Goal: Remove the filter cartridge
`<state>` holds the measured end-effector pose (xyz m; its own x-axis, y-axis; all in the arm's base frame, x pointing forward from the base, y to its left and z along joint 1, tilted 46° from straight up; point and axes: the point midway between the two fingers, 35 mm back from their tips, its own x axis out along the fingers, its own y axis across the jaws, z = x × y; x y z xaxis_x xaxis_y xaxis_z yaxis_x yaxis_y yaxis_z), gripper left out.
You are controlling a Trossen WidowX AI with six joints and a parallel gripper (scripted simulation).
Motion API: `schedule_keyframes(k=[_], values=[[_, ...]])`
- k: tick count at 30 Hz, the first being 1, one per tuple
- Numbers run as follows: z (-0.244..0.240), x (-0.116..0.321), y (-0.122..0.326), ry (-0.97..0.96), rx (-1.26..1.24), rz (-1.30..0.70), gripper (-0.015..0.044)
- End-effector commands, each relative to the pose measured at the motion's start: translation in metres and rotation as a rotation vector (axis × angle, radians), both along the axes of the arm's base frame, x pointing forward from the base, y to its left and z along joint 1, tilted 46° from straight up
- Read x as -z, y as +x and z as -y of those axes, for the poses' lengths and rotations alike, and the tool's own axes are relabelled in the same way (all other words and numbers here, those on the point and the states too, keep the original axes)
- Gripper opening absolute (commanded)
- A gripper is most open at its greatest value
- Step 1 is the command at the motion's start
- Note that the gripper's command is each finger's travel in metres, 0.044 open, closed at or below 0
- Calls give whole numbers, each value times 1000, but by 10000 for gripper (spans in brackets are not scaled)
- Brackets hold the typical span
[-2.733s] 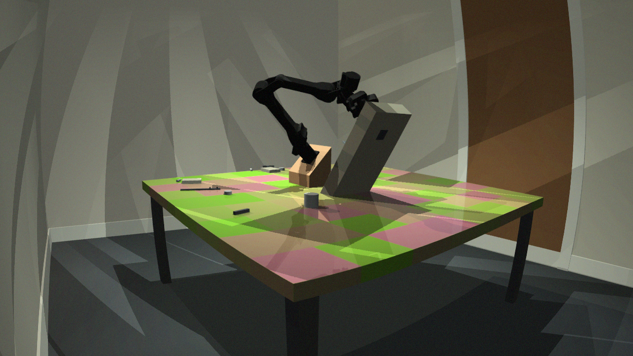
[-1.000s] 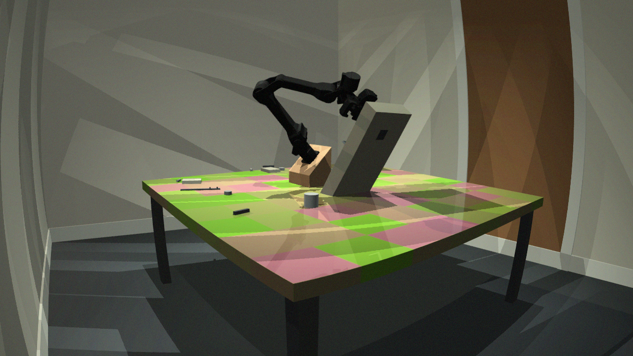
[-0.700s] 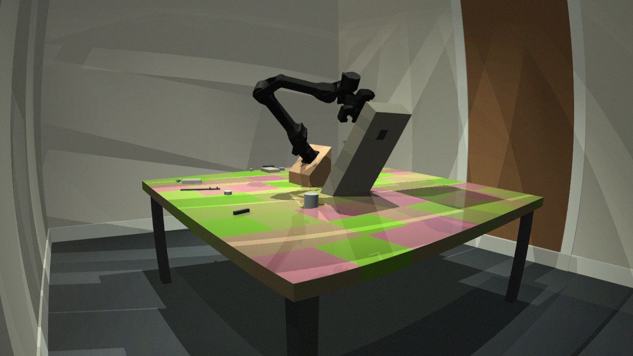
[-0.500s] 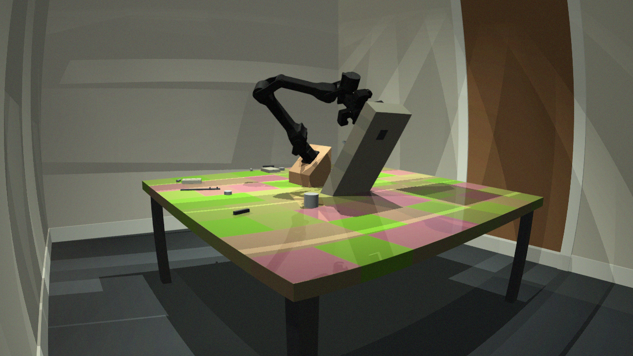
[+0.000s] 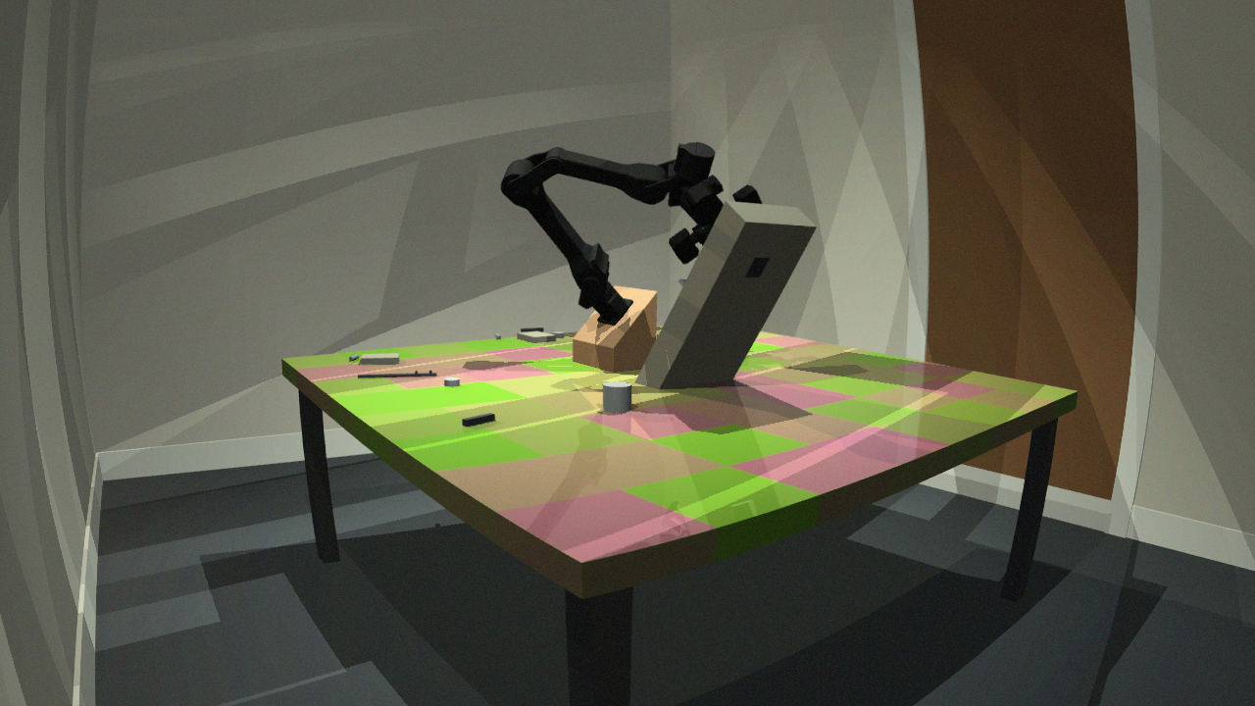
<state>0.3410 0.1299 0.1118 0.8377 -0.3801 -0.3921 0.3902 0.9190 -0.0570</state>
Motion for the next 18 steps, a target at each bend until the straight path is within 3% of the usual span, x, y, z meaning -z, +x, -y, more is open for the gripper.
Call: schedule_keyframes(k=[1, 18], values=[[2, 3, 3, 127, 55, 43, 0], [-24, -19, -48, 28, 10, -16, 0]])
